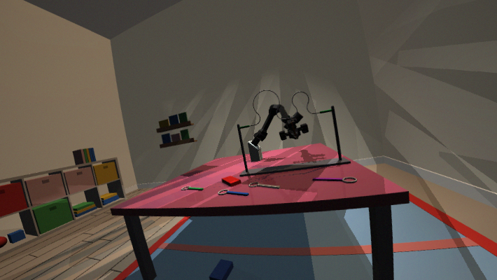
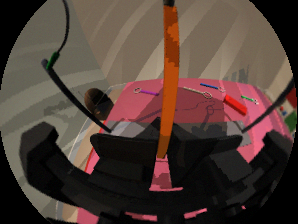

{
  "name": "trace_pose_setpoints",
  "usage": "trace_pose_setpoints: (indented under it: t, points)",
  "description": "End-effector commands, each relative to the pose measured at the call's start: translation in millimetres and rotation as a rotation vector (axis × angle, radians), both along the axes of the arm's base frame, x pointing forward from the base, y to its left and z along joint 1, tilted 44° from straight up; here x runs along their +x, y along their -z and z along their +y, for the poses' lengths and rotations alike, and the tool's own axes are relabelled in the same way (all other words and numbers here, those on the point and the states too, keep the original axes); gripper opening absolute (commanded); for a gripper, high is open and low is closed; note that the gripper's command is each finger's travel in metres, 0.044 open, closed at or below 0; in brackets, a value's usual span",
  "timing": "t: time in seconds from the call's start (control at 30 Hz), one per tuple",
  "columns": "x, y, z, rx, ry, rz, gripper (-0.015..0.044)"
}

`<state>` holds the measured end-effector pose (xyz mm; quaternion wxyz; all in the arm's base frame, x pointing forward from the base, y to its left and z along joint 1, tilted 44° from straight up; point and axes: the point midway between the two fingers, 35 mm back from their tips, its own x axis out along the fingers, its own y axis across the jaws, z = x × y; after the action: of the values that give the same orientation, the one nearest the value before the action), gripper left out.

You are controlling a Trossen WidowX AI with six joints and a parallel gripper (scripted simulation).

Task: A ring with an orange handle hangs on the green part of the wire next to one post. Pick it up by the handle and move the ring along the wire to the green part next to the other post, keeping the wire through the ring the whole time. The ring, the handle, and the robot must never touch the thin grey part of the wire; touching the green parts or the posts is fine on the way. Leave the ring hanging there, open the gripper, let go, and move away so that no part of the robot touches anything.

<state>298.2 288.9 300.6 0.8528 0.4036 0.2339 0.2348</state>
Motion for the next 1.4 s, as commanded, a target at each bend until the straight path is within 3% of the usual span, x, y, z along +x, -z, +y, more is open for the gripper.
trace_pose_setpoints:
  t: [0.0, 0.9, 1.37]
  points:
    - [1, 4, -8, -0.042, 0.001, -0.018, -0.015]
    - [8, 33, -35, -0.153, 0.002, -0.048, -0.015]
    - [14, 54, -60, -0.321, 0.005, -0.086, -0.015]
